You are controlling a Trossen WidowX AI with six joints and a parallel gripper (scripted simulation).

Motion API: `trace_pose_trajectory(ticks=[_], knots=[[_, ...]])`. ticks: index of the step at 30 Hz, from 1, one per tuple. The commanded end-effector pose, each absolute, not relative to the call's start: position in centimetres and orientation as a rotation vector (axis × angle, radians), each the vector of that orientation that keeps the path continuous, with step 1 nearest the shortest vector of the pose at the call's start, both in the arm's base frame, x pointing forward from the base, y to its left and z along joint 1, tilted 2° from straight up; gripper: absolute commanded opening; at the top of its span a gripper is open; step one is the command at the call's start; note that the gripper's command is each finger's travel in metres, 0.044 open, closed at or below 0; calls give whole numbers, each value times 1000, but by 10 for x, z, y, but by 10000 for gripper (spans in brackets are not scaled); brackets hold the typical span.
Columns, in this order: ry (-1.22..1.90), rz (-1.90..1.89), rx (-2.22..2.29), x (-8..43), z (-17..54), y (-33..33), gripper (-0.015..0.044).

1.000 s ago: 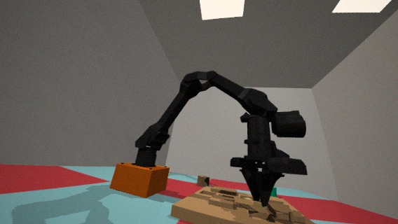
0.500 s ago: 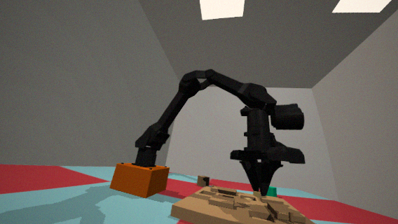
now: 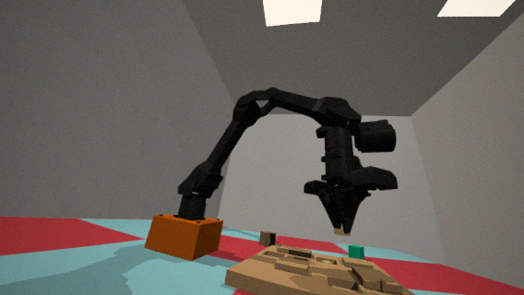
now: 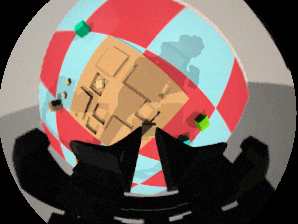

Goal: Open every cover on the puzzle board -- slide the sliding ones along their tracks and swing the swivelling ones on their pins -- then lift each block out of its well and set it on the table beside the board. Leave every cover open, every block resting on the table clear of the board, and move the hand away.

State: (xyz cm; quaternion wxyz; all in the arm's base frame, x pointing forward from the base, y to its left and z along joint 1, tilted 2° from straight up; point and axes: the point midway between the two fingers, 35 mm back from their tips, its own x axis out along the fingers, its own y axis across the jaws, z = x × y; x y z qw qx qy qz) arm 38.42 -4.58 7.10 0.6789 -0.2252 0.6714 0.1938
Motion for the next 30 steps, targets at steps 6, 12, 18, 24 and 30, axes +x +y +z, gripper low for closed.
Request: trace_pose_trajectory(ticks=[6,12,18,24,30], knots=[[1506,429,-506,376,78,-66,80],[1507,429,-507,364,79,-87,80],[1509,428,-508,352,79,-107,80],[1510,427,-509,338,80,-126,80],[1512,426,-510,322,80,-144,80]])
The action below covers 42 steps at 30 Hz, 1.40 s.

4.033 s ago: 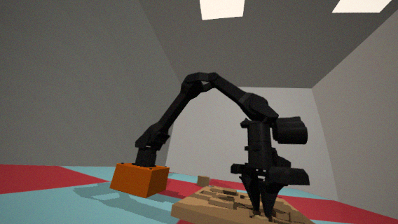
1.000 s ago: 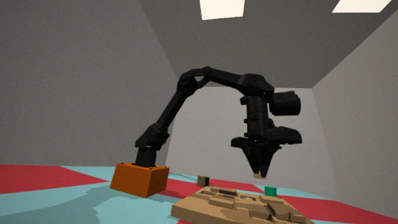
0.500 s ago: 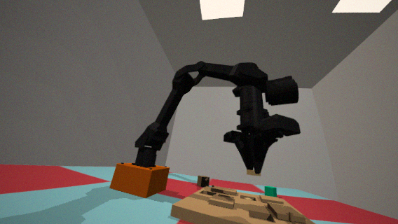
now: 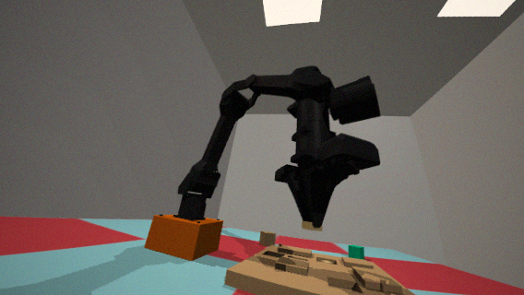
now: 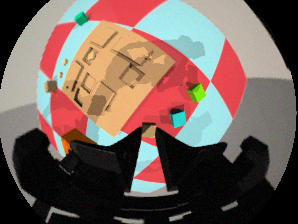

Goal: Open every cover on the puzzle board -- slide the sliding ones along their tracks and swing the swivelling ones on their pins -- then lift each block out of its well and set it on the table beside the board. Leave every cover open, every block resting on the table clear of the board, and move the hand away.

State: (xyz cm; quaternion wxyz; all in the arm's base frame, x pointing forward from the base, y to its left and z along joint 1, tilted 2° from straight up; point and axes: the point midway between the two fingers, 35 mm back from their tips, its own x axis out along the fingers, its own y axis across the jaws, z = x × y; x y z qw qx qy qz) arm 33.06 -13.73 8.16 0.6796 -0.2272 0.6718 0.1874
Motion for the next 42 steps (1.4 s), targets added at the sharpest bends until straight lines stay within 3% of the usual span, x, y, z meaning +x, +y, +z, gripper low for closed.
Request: trace_pose_trajectory(ticks=[1,15,42], knots=[[1512,426,-510,320,80,-147,80],[1516,424,-513,280,80,-182,80],[1516,424,-513,284,40,-187,80]])
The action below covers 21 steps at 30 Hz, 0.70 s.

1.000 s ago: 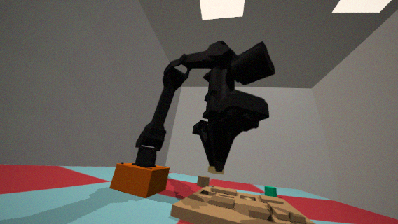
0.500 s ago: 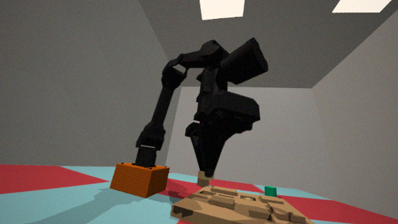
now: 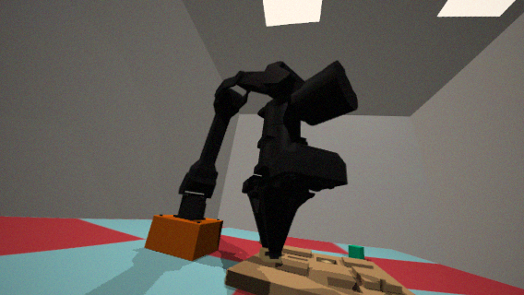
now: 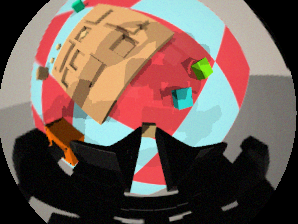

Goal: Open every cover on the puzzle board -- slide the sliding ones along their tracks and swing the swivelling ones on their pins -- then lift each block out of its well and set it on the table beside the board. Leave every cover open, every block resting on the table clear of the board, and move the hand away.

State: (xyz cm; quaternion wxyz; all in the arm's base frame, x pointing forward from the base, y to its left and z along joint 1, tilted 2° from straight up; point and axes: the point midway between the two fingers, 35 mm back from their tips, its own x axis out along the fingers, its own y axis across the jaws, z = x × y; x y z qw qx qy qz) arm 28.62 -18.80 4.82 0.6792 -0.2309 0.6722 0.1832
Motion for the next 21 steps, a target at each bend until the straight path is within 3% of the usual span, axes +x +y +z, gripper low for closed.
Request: trace_pose_trajectory(ticks=[1,21], knots=[[1516,424,-513,284,38,-187,80],[1516,424,-513,284,5,-188,80]])
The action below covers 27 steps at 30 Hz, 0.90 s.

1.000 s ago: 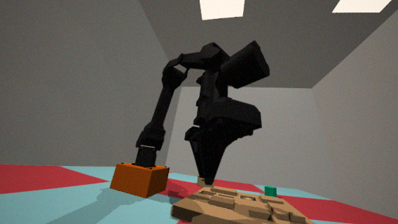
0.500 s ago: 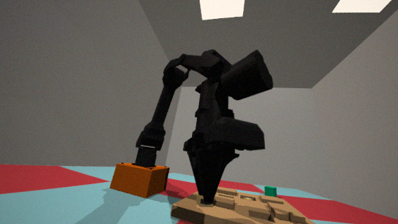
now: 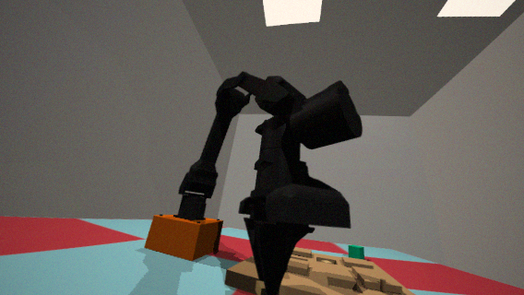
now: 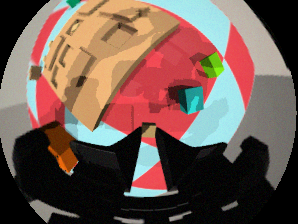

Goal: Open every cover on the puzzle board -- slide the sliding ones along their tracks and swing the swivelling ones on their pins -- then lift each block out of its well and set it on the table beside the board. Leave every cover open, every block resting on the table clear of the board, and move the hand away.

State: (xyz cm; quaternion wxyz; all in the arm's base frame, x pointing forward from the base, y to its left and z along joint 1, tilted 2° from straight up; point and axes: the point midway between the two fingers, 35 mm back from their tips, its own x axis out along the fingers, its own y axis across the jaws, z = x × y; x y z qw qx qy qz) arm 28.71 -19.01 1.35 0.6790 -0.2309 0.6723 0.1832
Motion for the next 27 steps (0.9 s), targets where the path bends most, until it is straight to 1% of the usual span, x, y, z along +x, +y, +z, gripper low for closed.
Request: trace_pose_trajectory(ticks=[1,26,27], knots=[[1516,424,-513,284,4,-188,80],[1517,424,-513,281,-27,-187,80],[1514,416,-515,283,-24,-189,106]])
